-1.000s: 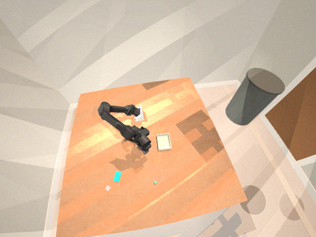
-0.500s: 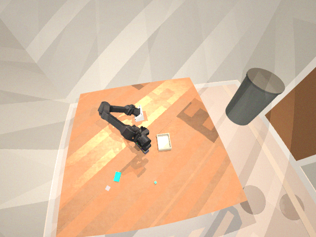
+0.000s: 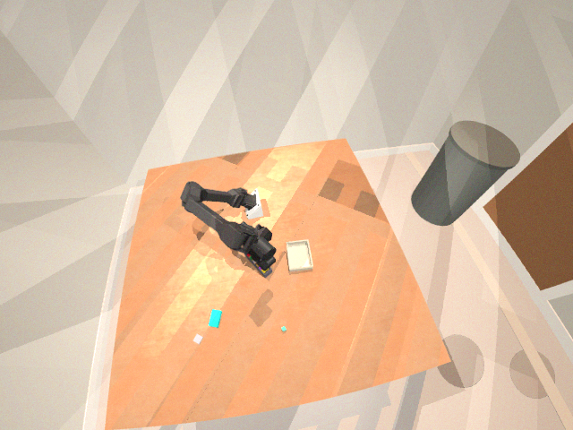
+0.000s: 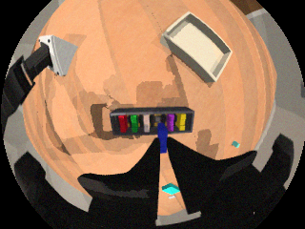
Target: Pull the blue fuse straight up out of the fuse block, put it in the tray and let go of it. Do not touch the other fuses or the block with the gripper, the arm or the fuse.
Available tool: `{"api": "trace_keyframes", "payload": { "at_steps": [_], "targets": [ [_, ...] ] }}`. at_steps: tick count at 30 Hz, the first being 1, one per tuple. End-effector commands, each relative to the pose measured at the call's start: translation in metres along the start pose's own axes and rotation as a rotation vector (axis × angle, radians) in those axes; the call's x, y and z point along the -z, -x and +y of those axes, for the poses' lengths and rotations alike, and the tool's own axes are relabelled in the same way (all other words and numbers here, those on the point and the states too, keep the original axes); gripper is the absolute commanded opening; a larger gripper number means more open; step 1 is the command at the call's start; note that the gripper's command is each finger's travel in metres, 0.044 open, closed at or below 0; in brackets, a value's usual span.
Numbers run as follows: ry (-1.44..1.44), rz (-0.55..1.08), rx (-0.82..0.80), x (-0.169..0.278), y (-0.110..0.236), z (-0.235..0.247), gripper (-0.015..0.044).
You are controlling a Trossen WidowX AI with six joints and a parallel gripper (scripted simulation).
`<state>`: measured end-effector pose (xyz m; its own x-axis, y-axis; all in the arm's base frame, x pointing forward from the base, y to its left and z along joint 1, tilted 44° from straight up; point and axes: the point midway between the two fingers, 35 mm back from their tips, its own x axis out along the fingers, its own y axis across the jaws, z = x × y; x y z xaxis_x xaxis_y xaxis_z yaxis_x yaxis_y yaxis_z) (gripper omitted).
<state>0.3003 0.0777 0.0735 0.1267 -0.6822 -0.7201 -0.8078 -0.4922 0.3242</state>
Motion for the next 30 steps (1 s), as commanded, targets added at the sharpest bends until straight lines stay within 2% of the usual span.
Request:
{"api": "trace_keyframes", "payload": {
  "at_steps": [1,10,30],
  "targets": [
    [-0.009,-0.003,0.006,0.001,0.004,-0.002,0.0000],
    [-0.008,-0.009,0.012,-0.026,0.008,-0.026,0.0000],
    [-0.010,-0.014,0.016,-0.127,0.010,-0.084,0.0000]
  ]
}}
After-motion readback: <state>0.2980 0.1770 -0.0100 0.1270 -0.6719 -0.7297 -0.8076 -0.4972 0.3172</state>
